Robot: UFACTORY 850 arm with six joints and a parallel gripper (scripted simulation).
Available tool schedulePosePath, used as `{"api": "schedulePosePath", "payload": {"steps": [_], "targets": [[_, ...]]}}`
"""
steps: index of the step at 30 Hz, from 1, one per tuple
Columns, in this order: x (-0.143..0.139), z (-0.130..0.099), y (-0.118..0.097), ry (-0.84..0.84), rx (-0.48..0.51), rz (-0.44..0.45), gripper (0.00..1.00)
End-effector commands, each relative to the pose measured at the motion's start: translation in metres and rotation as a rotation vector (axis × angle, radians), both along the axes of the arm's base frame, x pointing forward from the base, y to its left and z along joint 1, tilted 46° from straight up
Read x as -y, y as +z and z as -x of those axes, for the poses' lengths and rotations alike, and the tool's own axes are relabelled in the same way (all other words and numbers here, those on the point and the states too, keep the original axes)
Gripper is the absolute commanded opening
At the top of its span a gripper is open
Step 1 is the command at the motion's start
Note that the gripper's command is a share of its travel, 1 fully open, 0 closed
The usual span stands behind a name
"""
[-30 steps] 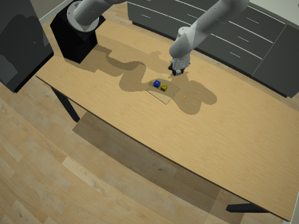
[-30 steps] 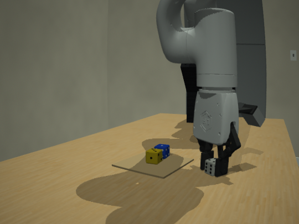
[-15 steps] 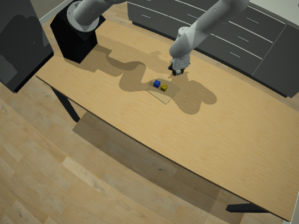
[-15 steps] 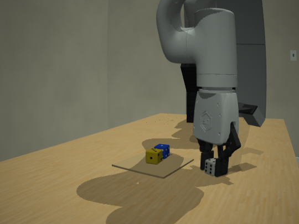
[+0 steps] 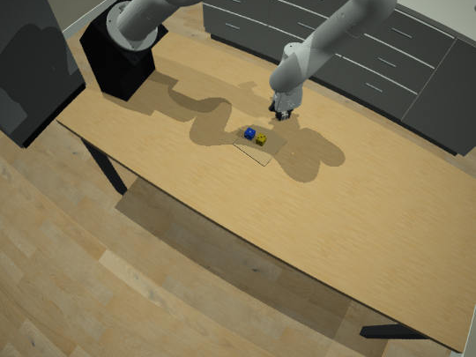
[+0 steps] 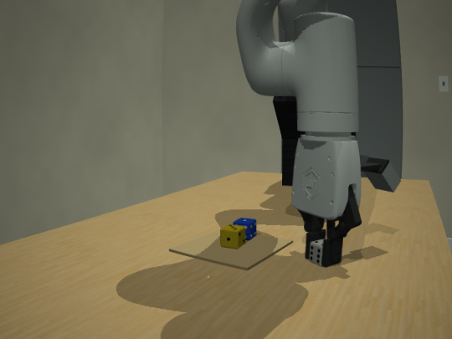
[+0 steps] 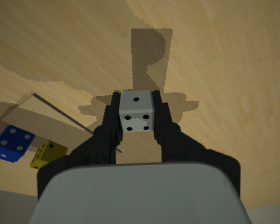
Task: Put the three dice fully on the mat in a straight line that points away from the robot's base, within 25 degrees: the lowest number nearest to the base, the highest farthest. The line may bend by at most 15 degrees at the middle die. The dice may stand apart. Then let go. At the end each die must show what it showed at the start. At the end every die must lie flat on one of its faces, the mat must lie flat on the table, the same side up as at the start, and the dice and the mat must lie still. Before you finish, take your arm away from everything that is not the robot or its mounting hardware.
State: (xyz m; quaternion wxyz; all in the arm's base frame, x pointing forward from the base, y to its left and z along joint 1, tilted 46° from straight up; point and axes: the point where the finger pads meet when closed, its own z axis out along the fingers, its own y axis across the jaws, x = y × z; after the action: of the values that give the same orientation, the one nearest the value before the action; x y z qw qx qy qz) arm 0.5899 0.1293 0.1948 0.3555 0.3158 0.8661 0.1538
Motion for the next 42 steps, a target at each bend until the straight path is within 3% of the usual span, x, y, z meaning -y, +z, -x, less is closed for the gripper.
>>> {"api": "schedulePosePath", "payload": {"steps": [1,29,34,42], "targets": [[0.000,0.000,0.000,0.000,0.001,0.000,0.27],[0.000,0.001,0.002,0.000,0.001,0.000,0.27],[0.001,0.016,0.016,0.000,0.001,0.000,0.27],[0.003,0.057,0.056,0.000,0.001,0.000,0.27]]}}
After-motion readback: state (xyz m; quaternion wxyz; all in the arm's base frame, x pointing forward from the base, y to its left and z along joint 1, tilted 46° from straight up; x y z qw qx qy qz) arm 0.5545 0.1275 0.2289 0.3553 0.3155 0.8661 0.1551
